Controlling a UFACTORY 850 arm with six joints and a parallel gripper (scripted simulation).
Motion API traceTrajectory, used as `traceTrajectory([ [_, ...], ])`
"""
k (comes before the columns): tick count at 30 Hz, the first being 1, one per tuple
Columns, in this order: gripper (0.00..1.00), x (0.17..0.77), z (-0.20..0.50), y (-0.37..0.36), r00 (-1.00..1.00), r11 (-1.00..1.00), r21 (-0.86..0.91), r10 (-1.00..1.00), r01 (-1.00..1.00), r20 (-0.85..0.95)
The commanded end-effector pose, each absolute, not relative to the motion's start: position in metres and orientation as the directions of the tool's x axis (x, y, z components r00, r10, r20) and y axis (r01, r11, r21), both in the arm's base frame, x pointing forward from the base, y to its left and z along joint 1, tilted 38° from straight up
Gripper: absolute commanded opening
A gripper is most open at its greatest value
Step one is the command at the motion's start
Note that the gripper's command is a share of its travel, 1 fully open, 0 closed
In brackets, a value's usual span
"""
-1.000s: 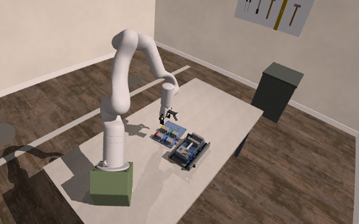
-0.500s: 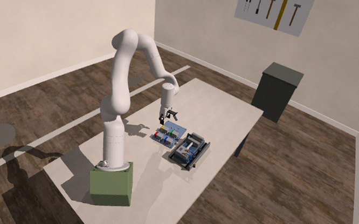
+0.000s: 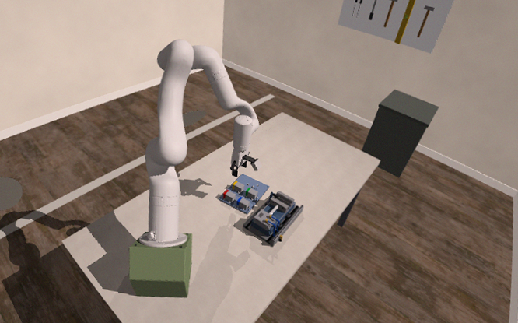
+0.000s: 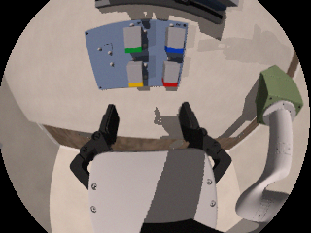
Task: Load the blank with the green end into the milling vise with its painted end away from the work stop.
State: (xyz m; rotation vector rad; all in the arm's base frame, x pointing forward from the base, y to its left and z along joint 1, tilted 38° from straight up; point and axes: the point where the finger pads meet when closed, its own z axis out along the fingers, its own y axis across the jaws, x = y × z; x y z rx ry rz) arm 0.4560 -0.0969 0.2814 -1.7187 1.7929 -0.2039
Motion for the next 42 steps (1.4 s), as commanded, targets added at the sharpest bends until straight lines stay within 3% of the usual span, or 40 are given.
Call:
traceTrajectory([
  [1, 1.0, 0.447, 0.293, -0.105, 0.059, 0.133, -0.522, -0.941, -0.842, -0.334],
  [42, 1.0, 0.381, 0.368, -0.163, 0.059, 0.133, -0.522, -0.941, -0.842, -0.334],
])
